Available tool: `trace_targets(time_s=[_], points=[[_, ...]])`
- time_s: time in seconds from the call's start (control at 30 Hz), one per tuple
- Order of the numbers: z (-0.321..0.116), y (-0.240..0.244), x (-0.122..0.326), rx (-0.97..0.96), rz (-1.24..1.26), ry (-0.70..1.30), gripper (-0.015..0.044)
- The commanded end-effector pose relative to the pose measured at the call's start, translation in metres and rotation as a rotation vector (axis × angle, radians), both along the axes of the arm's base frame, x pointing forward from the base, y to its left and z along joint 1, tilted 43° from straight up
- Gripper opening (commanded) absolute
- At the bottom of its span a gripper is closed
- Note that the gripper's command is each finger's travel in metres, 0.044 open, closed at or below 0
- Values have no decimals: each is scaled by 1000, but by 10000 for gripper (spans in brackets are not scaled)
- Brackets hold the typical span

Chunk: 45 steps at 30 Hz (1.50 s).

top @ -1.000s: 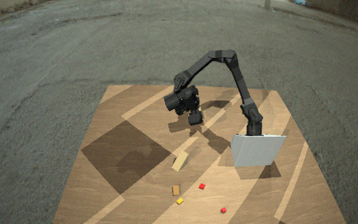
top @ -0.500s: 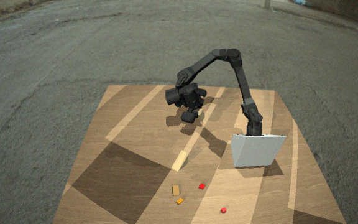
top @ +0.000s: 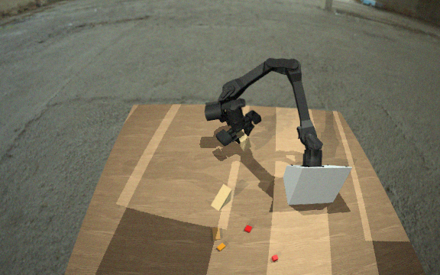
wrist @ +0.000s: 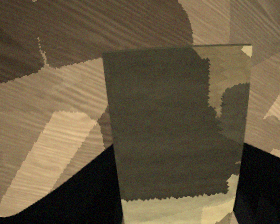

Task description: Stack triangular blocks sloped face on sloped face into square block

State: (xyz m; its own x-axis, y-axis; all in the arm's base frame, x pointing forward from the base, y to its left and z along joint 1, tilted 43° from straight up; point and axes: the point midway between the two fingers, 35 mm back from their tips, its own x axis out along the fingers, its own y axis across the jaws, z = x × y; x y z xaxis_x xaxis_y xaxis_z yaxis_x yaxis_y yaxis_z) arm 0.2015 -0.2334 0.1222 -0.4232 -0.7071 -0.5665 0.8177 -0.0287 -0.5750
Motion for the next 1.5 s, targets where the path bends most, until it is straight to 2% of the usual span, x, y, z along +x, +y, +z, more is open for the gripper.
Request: trace_targets(time_s=[0.0,1.1,1.47], points=[[3,0,1,-38,-72,-134,0],[20,-5,16,-250,-651,-1058,0],[22,-5,17,-255,-678,-1097,0]])
